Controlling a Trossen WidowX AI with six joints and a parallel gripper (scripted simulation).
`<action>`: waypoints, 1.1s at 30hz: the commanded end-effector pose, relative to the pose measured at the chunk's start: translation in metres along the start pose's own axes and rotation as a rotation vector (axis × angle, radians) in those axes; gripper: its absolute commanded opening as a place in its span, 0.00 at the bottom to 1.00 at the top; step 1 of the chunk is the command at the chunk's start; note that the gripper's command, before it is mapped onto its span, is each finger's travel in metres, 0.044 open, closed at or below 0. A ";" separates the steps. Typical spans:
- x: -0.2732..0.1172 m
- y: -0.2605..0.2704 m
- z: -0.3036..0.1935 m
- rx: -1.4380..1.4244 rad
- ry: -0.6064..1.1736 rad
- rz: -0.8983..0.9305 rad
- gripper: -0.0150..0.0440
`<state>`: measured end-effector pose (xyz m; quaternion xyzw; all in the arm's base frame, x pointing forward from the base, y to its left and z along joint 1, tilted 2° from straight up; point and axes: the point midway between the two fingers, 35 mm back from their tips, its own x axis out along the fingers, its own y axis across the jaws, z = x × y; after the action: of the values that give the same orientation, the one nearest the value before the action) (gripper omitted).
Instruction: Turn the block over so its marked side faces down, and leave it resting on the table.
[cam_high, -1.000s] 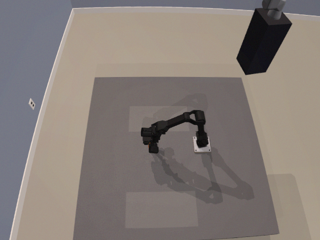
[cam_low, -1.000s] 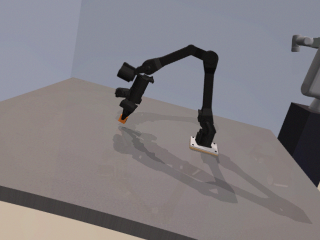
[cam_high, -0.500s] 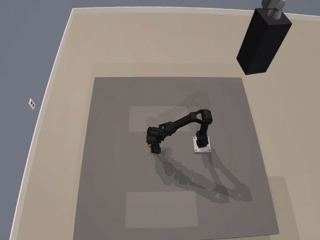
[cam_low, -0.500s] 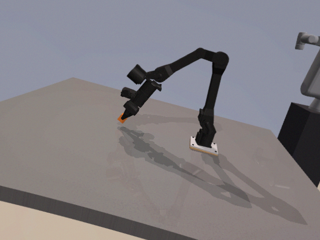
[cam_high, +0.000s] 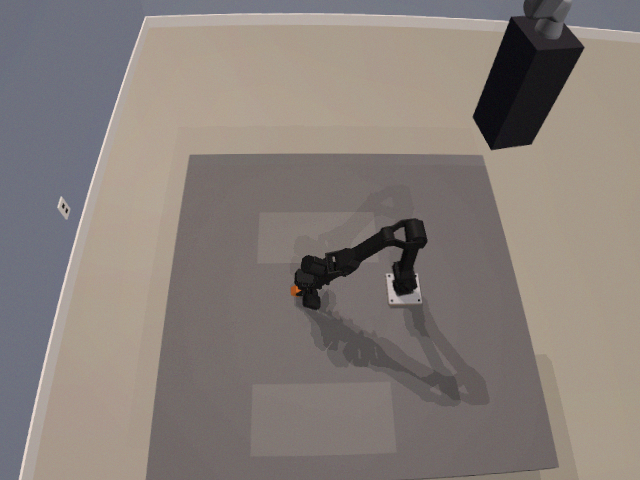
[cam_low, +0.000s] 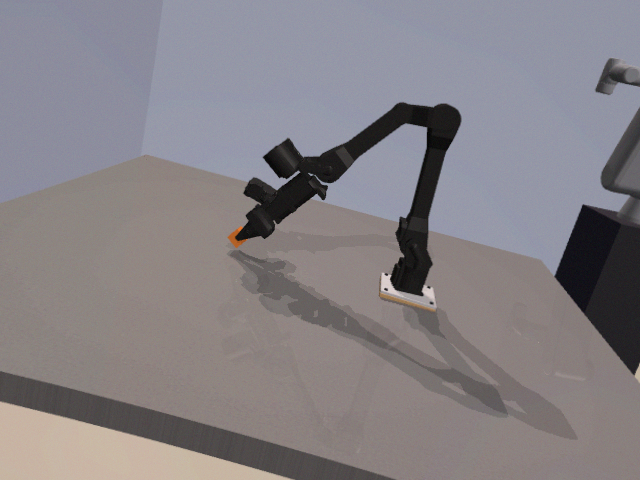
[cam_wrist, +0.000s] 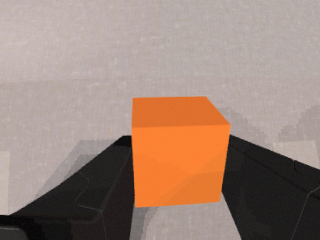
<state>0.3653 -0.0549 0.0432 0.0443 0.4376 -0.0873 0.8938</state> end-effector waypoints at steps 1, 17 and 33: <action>0.008 0.000 -0.007 -0.004 -0.045 -0.004 0.25; 0.013 -0.001 -0.019 -0.004 -0.295 -0.004 0.25; 0.006 -0.001 -0.024 -0.002 -0.402 -0.004 0.25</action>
<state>0.3531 -0.0532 0.0275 0.0266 0.2468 -0.0945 0.9641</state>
